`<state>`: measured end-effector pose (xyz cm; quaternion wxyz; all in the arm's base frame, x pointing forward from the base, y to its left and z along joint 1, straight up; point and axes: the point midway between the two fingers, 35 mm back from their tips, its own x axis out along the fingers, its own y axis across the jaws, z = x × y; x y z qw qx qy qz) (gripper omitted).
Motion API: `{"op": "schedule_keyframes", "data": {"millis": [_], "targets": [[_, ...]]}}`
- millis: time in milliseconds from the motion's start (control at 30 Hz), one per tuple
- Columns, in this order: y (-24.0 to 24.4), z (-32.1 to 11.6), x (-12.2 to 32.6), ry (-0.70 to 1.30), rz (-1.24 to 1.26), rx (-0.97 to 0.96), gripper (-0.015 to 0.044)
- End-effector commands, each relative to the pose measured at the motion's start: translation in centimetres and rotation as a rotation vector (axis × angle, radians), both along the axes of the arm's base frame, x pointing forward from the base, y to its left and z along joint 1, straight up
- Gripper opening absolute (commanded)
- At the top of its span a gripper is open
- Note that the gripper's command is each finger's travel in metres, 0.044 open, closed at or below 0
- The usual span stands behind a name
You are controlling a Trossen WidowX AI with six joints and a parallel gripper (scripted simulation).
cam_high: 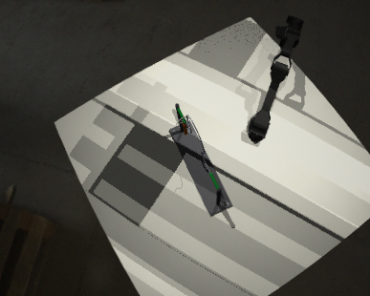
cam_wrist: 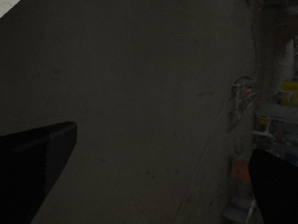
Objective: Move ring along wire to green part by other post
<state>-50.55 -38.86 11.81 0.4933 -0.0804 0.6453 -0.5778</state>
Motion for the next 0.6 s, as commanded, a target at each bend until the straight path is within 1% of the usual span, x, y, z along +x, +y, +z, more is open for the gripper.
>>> {"op": "schedule_keyframes", "data": {"millis": [0,67,267,567], "targets": [[-0.1,0.0,0.2,-0.002,0.003,-0.003,0.0374],[-1.3,0.4,1.8,-0.021,0.029,-0.024,0.0321],[-5.4,1.7,9.6,-0.117,0.150,-0.111,0.0164],[-8.8,3.1,22.1,-0.288,0.334,-0.206,0.0160]]}}
